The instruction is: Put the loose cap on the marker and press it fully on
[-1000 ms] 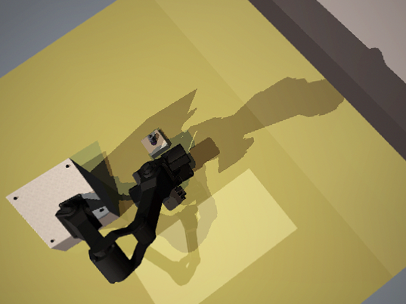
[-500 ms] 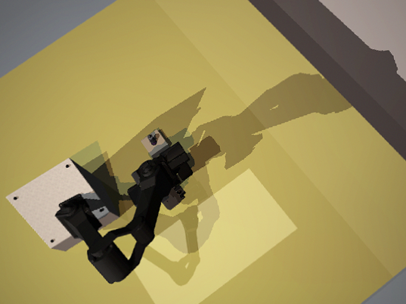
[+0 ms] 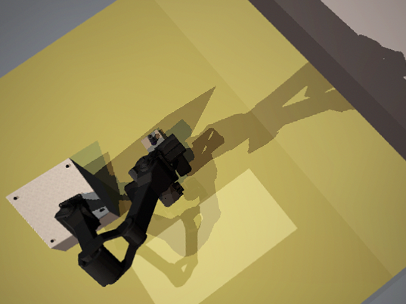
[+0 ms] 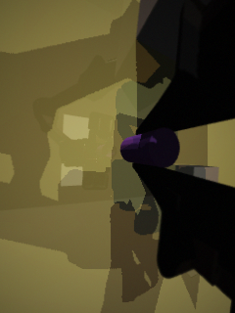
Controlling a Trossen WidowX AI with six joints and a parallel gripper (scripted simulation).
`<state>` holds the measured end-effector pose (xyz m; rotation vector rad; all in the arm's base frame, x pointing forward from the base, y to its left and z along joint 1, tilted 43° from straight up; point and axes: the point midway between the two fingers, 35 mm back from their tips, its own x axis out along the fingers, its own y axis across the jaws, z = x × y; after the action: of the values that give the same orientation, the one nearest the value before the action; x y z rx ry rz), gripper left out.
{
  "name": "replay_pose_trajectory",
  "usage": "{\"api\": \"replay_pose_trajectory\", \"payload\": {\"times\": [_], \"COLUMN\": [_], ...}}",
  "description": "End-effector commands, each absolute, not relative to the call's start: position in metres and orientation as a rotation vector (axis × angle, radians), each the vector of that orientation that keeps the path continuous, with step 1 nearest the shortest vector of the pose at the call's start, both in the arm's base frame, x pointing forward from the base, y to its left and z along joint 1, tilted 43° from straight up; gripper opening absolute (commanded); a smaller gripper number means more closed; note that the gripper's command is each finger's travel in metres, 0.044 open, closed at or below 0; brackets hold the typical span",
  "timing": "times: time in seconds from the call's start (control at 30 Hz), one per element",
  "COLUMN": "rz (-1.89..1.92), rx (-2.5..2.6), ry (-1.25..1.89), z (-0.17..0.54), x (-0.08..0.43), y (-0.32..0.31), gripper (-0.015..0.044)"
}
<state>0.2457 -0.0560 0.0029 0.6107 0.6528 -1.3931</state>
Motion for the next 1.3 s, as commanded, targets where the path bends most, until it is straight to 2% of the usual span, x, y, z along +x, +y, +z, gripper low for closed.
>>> {"api": "replay_pose_trajectory", "payload": {"times": [0.0,1.27], "rz": [-1.394,-1.371], "rx": [0.619,0.612], "ry": [0.65,0.684], "z": [0.012,-0.016], "x": [0.245,0.276], "y": [-0.048,0.051], "gripper": [0.0,0.0]}}
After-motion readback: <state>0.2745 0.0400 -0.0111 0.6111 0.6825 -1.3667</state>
